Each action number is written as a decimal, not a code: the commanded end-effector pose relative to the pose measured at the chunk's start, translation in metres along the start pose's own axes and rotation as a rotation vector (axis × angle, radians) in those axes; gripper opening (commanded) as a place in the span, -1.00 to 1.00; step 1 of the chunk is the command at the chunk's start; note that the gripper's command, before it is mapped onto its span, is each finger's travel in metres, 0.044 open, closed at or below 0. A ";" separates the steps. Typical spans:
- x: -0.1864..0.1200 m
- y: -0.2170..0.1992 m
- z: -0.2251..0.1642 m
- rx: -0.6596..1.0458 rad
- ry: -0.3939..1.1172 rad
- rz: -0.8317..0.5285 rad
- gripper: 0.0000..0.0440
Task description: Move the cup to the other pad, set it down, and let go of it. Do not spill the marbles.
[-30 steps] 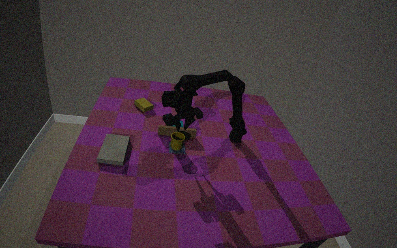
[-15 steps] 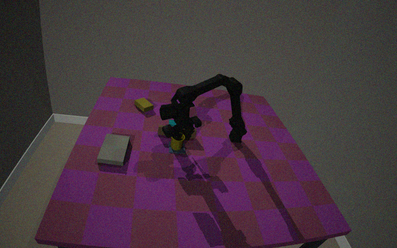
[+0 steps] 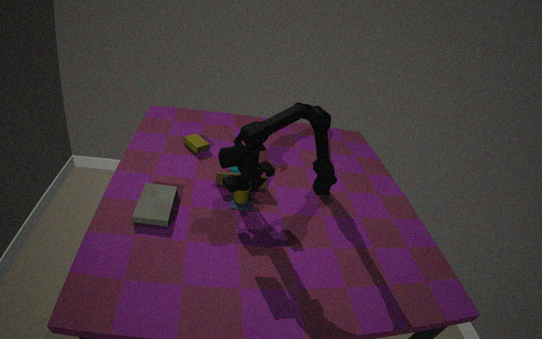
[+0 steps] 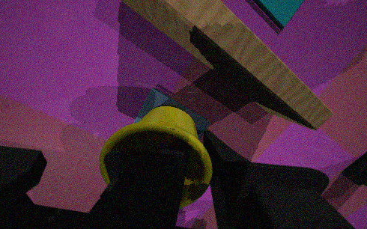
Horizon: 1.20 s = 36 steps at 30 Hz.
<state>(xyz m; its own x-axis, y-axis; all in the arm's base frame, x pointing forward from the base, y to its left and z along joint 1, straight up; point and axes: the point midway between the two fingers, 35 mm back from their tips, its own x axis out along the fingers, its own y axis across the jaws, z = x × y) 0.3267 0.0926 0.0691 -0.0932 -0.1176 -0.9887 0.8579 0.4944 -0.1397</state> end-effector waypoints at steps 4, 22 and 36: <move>-0.020 -0.007 0.005 0.019 -0.008 0.031 -1.00; -0.080 -0.023 0.038 0.190 -0.013 0.147 -1.00; -0.093 -0.032 0.090 0.312 -0.053 0.232 -1.00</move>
<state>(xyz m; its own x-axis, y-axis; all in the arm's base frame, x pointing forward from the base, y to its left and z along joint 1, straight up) 0.3511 0.0190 0.1642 0.1126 -0.0749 -0.9908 0.9669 0.2382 0.0918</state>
